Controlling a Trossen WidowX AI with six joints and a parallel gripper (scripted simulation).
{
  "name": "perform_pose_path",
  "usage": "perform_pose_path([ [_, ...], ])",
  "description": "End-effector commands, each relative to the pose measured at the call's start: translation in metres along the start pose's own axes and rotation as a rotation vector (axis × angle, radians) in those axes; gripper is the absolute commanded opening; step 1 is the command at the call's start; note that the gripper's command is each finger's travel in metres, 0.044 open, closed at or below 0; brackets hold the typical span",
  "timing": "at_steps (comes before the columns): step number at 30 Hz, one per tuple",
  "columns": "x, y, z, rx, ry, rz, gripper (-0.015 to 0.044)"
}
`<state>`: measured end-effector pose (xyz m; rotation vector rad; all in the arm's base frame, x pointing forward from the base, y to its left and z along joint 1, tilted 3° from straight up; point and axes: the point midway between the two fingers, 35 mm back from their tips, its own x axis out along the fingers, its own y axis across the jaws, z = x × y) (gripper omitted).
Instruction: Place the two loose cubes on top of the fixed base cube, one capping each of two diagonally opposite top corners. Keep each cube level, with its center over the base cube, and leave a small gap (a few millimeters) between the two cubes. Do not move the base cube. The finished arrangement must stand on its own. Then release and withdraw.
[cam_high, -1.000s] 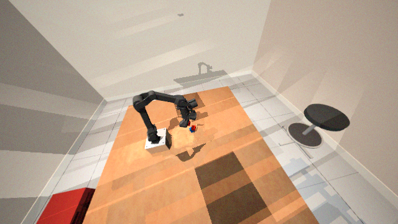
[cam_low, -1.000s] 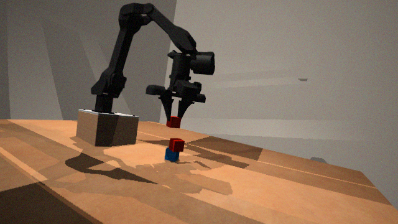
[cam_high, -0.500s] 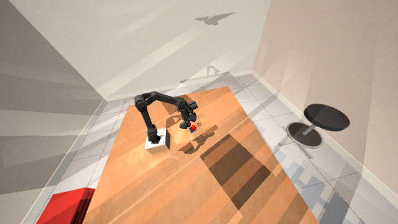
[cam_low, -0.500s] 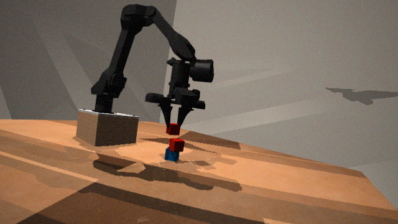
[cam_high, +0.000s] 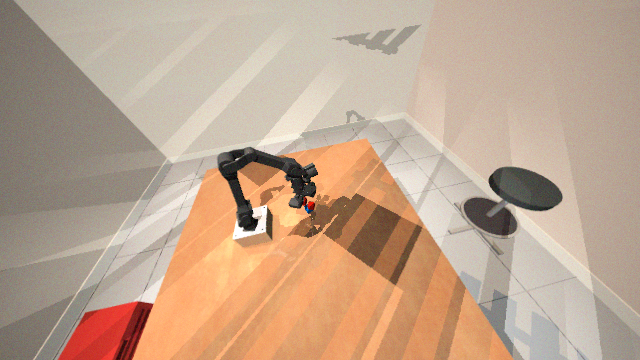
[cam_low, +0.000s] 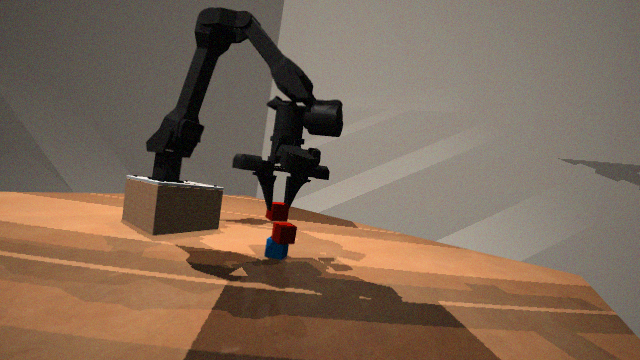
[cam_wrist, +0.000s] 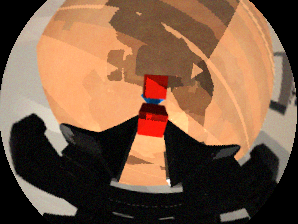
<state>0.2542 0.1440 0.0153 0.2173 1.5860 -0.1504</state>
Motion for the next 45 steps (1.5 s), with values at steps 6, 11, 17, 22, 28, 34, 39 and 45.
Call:
perform_pose_path([
  [6,0.019,0.000,-0.001,-0.001,0.007,-0.001,0.0105],
  [11,0.029,0.000,-0.001,-0.005,0.007,-0.001,0.0105],
  [17,0.029,0.000,-0.001,-0.005,0.007,-0.001,0.0105],
  [22,0.029,0.000,-0.001,-0.005,0.007,-0.001,0.0105],
  [28,0.031,0.000,-0.001,-0.006,0.007,-0.001,0.0105],
  [34,0.031,0.000,-0.001,-0.006,0.007,-0.001,0.0105],
  [39,0.031,0.000,-0.001,-0.006,0.007,-0.001,0.0105],
  [45,0.031,0.000,-0.001,-0.006,0.007,-0.001,0.0205],
])
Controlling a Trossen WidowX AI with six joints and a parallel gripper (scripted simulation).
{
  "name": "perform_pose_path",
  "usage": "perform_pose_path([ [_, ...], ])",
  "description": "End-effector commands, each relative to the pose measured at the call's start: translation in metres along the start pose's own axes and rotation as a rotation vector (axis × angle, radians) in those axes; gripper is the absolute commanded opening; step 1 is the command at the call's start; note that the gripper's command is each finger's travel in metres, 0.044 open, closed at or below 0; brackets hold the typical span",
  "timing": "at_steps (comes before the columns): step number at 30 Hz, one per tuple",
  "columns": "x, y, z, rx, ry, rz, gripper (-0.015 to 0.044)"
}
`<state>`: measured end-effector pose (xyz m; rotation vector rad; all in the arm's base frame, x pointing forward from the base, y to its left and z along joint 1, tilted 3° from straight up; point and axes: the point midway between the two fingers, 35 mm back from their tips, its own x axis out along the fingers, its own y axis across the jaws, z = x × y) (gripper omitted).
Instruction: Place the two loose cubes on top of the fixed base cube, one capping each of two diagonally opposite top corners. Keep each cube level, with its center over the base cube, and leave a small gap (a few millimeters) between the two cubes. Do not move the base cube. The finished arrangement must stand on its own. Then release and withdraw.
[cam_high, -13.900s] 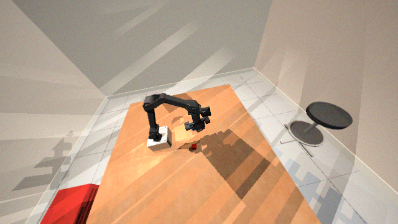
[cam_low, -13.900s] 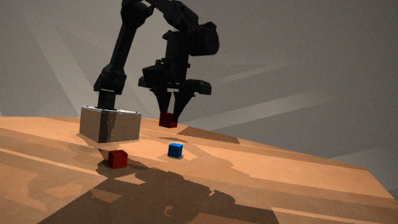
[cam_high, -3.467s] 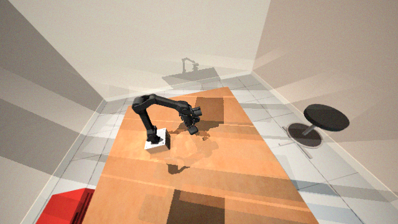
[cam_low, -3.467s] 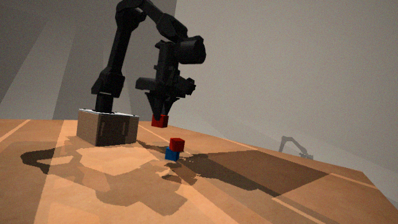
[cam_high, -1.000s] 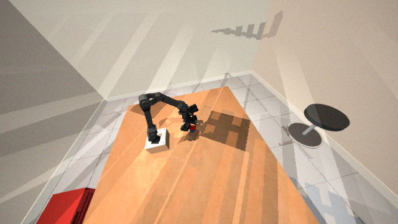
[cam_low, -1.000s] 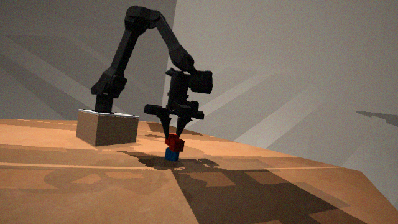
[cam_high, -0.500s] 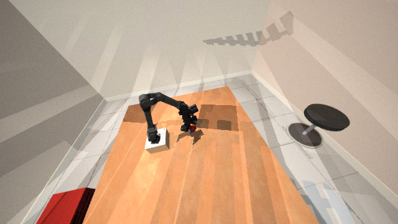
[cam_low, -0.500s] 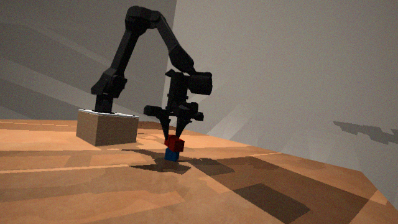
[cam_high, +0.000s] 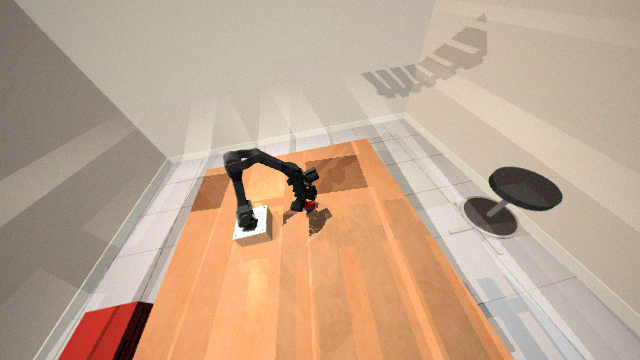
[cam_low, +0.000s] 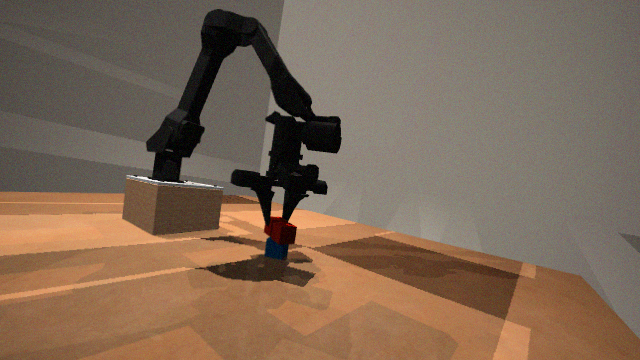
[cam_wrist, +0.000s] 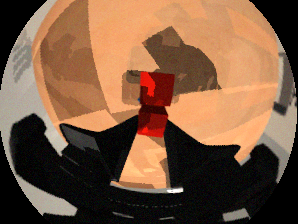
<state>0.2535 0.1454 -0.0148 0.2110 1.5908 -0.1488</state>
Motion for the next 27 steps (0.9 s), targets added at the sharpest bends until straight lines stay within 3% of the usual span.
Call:
perform_pose_path([
  [1,0.001,0.000,-0.001,-0.001,0.003,0.002,0.0205],
  [27,-0.033,0.000,0.000,0.000,0.000,0.000,0.0205],
])
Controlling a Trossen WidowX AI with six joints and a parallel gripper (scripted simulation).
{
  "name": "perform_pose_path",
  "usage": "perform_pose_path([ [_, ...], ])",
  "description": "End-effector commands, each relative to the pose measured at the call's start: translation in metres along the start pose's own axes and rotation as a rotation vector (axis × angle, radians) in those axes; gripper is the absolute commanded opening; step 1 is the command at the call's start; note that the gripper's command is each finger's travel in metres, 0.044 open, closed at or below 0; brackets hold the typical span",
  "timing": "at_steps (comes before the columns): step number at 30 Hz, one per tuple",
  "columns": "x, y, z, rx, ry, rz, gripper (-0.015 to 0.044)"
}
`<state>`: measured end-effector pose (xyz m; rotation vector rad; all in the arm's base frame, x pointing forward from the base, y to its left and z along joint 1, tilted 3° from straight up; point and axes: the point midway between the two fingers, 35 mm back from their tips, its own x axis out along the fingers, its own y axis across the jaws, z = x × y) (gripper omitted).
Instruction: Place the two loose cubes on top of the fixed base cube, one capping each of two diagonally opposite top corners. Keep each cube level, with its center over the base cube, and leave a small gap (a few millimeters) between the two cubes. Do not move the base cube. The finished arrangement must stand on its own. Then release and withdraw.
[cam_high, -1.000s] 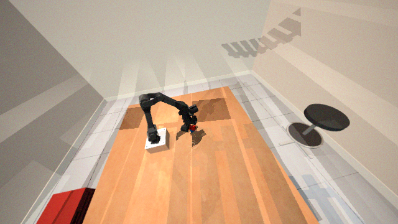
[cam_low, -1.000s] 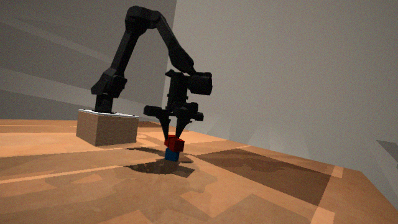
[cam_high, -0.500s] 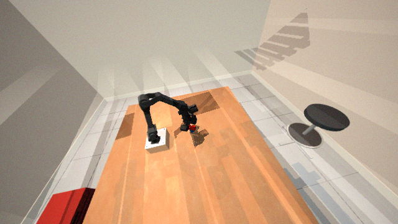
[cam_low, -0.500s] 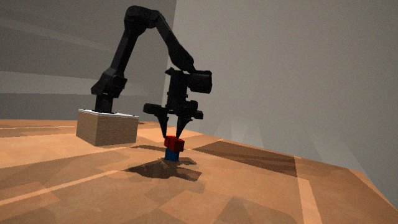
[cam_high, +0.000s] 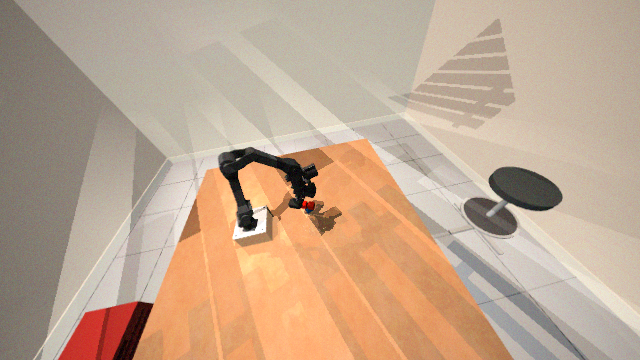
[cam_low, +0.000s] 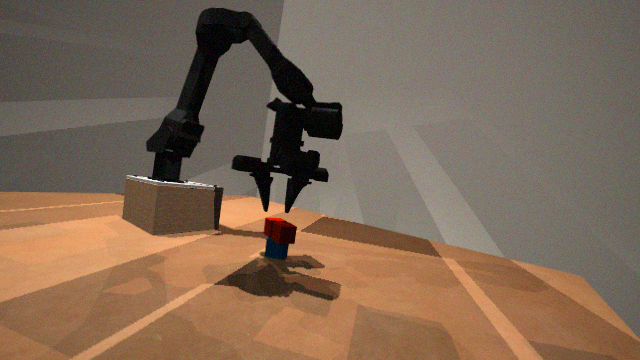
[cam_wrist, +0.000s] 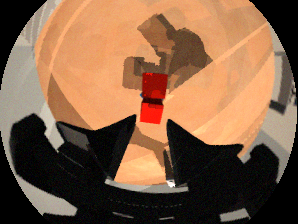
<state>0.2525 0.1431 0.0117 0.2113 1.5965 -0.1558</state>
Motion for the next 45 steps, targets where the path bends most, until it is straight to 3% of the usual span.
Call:
perform_pose_path([
  [1,-0.008,0.001,0.002,-0.005,-0.006,0.005,0.0205],
  [28,-0.037,0.001,0.002,-0.005,-0.006,0.005,0.0205],
  [35,-0.044,0.001,0.001,0.000,-0.003,0.003,0.0389],
  [40,-0.042,0.007,-0.005,0.001,0.001,0.001,0.0400],
  [45,-0.044,0.063,-0.046,0.001,0.004,0.006,0.0400],
])
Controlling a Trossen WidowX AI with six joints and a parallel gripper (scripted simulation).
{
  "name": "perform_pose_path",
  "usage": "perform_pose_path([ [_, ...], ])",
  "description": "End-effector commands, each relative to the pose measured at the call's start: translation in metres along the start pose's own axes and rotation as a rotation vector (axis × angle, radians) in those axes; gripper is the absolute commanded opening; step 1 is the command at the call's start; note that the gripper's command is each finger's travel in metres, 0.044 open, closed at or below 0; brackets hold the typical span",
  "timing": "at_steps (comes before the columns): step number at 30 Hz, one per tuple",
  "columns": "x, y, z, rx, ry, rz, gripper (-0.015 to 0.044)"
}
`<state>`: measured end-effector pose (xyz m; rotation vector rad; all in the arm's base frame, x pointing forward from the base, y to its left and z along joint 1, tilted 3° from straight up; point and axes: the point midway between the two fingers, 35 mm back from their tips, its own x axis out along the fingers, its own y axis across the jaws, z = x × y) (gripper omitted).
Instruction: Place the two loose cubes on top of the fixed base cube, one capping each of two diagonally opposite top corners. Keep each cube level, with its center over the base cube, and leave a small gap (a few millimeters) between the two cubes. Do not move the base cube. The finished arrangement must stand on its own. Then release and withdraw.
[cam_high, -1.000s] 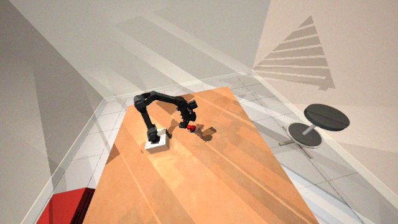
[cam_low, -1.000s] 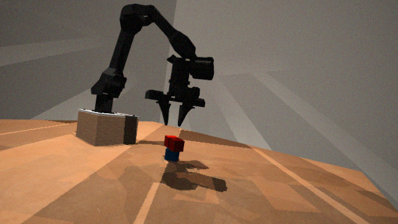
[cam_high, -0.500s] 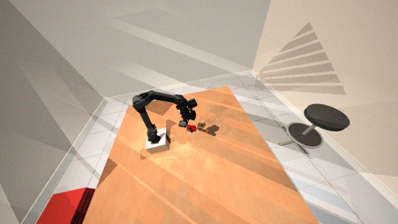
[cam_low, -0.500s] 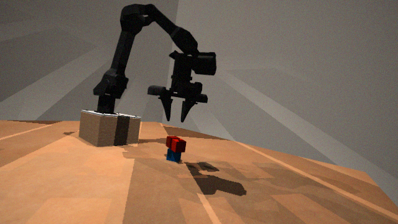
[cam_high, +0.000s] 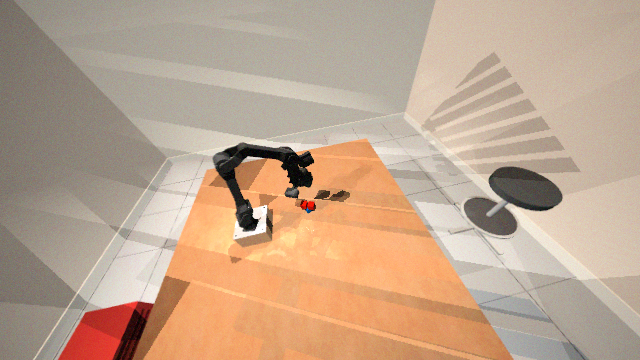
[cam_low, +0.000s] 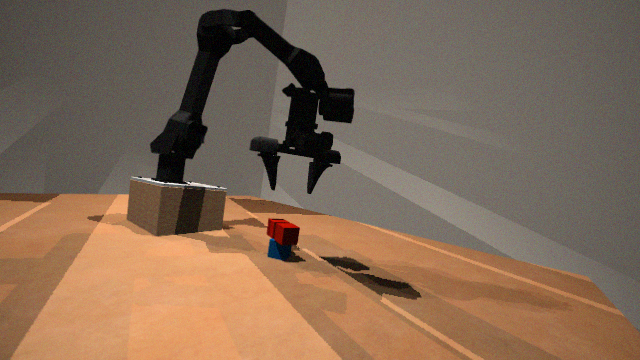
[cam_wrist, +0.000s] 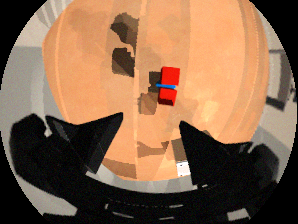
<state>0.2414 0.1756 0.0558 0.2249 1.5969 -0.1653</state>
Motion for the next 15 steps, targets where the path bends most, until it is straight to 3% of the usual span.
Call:
perform_pose_path([
  [1,-0.002,0.042,-0.037,-0.013,0.004,0.005,0.0400],
  [15,-0.003,0.056,-0.054,-0.013,0.006,0.006,0.0400],
])
